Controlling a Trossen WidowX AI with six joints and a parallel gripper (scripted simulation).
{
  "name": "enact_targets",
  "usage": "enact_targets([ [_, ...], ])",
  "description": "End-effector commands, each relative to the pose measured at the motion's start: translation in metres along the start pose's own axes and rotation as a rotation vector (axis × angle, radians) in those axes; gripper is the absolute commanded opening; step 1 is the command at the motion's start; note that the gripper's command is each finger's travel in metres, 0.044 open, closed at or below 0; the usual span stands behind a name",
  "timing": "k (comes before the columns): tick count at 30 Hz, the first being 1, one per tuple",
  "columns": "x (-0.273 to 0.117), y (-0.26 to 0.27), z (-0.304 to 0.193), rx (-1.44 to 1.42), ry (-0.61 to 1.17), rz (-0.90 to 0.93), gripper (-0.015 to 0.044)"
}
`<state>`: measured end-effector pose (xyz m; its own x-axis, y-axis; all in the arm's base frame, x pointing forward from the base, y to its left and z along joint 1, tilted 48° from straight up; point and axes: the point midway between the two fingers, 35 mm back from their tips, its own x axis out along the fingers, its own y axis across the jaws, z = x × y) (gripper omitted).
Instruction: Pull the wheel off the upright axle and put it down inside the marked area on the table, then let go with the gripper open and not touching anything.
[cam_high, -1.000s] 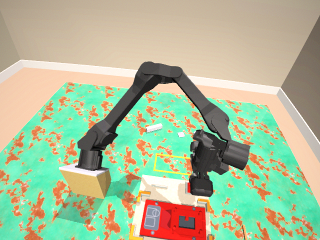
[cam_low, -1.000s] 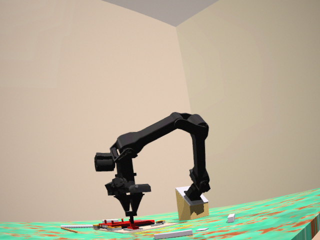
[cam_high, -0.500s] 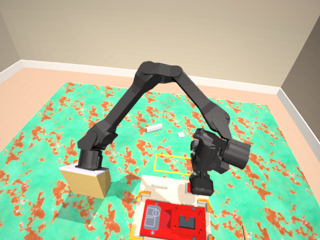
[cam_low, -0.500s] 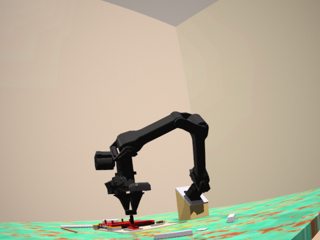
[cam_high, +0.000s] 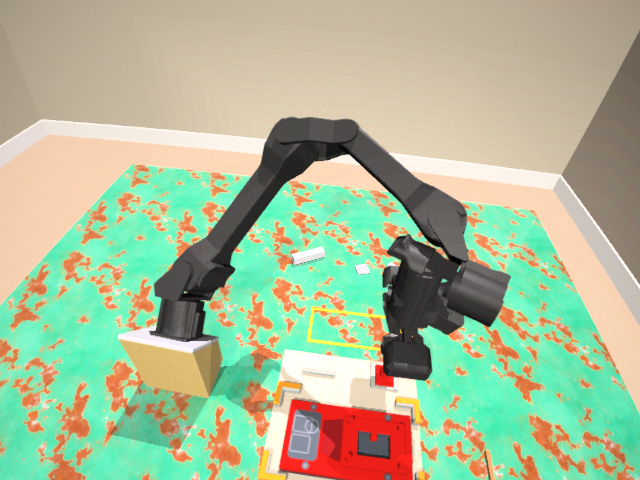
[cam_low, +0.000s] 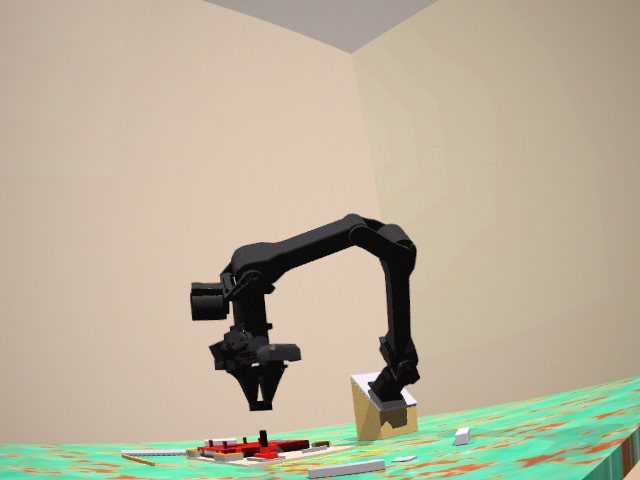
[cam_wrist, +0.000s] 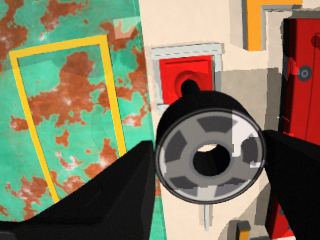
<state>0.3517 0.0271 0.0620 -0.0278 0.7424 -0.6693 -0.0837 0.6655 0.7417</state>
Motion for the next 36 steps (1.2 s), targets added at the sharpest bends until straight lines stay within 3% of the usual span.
enact_targets([
  [1,0.002,0.011,-0.004,0.003,0.008,0.002,0.0000],
  [21,-0.004,0.096,-0.051,-0.006,0.008,0.002,0.0000],
  [36,0.024,0.098,-0.052,-0.006,0.008,0.001,0.0000],
])
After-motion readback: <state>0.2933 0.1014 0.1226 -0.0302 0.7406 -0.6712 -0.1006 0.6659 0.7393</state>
